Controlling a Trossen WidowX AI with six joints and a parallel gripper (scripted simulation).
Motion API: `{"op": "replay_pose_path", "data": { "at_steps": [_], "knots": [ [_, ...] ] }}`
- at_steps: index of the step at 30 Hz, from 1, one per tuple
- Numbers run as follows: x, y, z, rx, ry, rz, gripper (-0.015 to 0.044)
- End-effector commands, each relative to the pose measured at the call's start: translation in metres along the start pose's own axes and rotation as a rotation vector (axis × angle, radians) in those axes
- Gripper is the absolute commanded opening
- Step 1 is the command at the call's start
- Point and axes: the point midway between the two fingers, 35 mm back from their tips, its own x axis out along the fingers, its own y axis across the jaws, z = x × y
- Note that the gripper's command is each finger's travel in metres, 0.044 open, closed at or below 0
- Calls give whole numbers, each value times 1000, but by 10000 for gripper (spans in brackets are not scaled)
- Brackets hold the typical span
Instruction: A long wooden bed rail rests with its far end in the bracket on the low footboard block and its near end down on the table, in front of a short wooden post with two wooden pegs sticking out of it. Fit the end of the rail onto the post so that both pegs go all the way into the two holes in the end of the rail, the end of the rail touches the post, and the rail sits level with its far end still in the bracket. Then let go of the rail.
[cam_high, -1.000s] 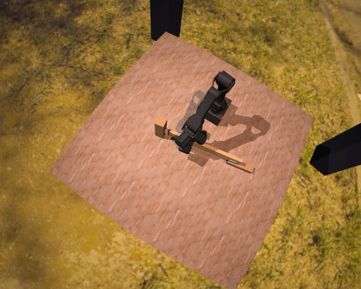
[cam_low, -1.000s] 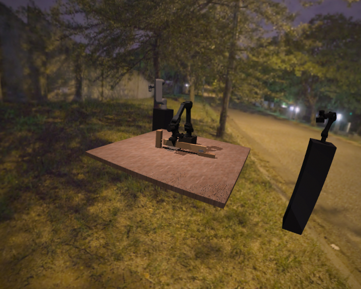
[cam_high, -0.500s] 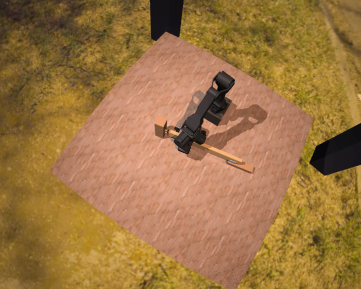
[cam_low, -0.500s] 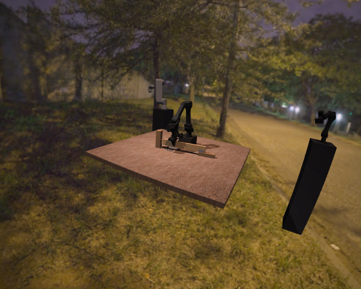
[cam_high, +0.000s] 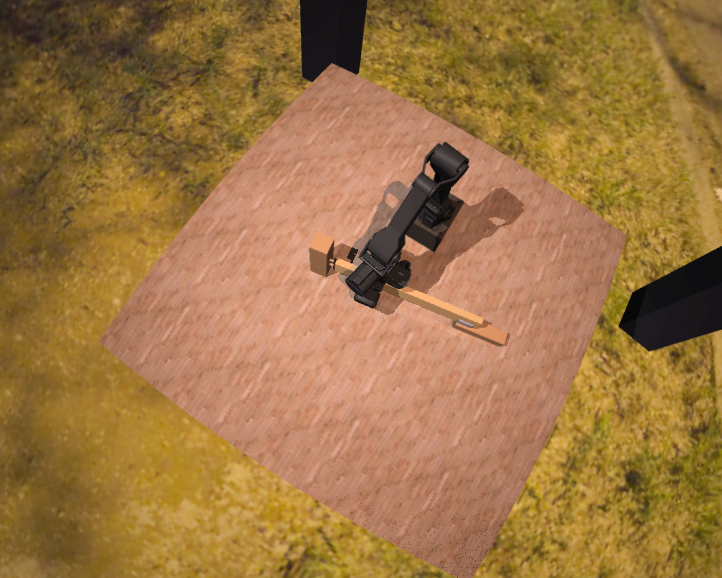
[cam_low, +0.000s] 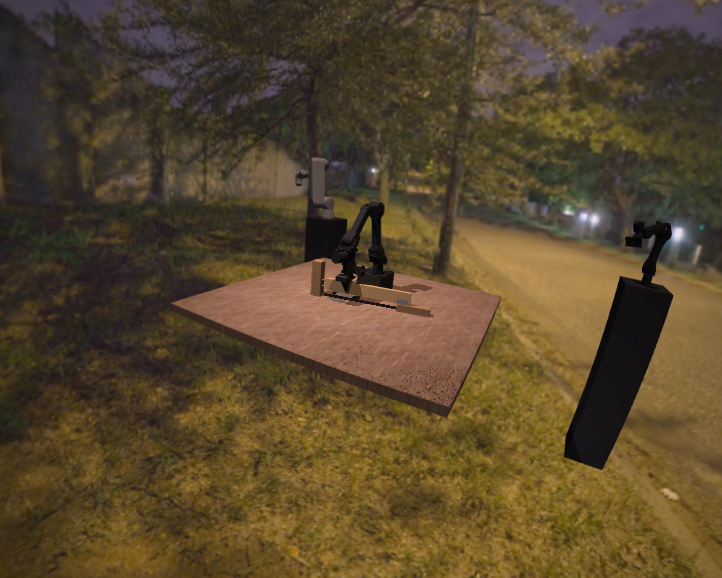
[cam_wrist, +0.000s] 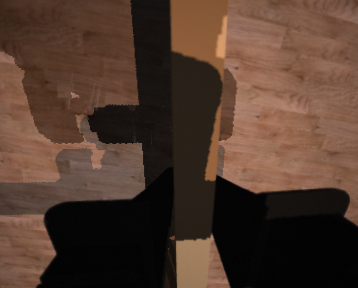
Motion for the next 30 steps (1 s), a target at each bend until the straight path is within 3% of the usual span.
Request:
{"op": "replay_pose_path", "data": {
  "at_steps": [1, 30],
  "knots": [
    [-2, -3, -3, -1, 3, -10, 0],
    [-2, -2, -11, -1, 3, -10, 0]
  ]
}}
